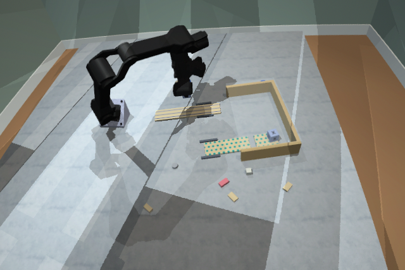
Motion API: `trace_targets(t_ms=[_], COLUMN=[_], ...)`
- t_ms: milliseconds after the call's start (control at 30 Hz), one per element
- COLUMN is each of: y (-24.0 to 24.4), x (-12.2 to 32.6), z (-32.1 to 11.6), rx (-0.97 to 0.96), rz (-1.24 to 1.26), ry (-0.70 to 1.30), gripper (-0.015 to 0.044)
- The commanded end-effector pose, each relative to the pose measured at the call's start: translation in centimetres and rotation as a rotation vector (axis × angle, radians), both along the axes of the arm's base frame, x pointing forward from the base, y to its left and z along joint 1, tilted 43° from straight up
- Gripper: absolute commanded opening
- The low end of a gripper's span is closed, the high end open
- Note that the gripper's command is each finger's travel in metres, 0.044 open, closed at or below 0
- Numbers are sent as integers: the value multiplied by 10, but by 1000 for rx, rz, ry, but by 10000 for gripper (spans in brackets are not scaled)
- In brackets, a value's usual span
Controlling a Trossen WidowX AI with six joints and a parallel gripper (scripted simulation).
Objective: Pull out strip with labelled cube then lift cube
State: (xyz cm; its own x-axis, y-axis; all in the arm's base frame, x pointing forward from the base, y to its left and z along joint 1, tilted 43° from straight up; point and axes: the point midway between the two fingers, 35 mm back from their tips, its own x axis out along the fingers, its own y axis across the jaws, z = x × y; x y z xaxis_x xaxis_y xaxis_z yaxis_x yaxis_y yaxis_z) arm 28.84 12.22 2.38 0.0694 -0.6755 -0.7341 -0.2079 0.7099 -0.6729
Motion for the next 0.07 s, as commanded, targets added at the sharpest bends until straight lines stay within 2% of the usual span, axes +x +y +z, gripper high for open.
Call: trace_targets(t_ms=[0,33], y=[1,1], x=[0,0], z=[1,1], rx=[5,5], rz=[-5,-5], ry=[-2,-2], gripper=[0,0])
